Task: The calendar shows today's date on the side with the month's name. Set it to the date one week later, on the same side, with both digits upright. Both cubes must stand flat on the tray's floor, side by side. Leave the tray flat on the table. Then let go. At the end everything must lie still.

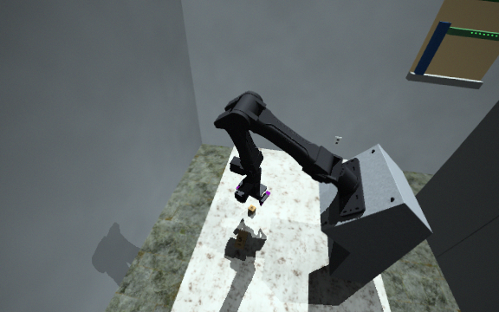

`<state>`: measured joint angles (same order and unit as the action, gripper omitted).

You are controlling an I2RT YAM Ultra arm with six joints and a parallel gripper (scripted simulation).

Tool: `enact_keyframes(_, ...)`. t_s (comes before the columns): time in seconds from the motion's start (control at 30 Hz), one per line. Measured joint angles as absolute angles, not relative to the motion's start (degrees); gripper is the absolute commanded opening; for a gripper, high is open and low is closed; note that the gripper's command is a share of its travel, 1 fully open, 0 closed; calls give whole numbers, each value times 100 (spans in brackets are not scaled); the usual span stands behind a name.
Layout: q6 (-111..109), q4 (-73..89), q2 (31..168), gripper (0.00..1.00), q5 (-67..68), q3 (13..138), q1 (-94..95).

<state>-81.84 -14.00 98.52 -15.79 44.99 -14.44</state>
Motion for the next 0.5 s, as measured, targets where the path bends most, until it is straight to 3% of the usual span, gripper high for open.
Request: enact_keyframes(0.5,-8315,-1400,9852,45,-1579,4499,-1444)
